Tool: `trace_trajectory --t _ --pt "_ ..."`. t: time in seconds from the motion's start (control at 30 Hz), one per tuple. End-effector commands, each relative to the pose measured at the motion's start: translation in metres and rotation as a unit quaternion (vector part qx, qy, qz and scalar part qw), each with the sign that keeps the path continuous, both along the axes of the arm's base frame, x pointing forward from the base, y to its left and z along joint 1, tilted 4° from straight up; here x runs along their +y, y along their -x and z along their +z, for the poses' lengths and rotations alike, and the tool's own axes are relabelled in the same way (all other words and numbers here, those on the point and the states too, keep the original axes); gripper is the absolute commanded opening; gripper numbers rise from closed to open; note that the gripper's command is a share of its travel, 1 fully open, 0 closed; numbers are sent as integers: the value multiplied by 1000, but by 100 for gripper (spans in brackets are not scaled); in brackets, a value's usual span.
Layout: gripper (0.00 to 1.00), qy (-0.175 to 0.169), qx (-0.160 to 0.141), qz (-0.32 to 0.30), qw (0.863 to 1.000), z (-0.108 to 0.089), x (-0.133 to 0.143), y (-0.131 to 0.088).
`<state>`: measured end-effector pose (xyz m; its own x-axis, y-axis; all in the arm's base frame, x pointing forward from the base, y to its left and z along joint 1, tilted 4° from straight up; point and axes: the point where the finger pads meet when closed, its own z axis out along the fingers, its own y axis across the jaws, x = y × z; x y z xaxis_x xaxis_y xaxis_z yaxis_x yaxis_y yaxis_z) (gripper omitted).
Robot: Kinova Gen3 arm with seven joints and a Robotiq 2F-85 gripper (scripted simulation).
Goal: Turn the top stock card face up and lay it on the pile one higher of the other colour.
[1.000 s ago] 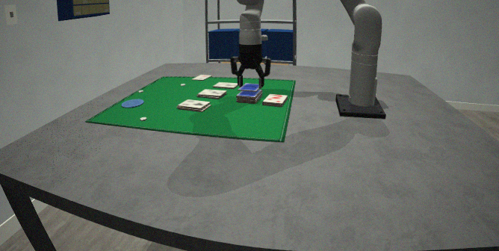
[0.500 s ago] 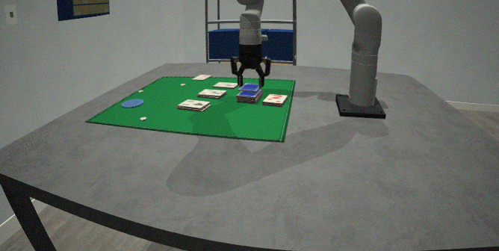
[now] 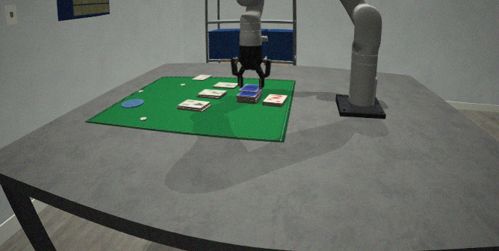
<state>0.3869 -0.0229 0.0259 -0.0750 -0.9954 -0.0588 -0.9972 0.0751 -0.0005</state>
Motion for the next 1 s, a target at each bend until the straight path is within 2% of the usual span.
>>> trace_trajectory --t 0.0,0.97 --pt "72 -1 0 1 1000 -1 0 1" --pt "72 -1 0 2 1000 -2 3 2"
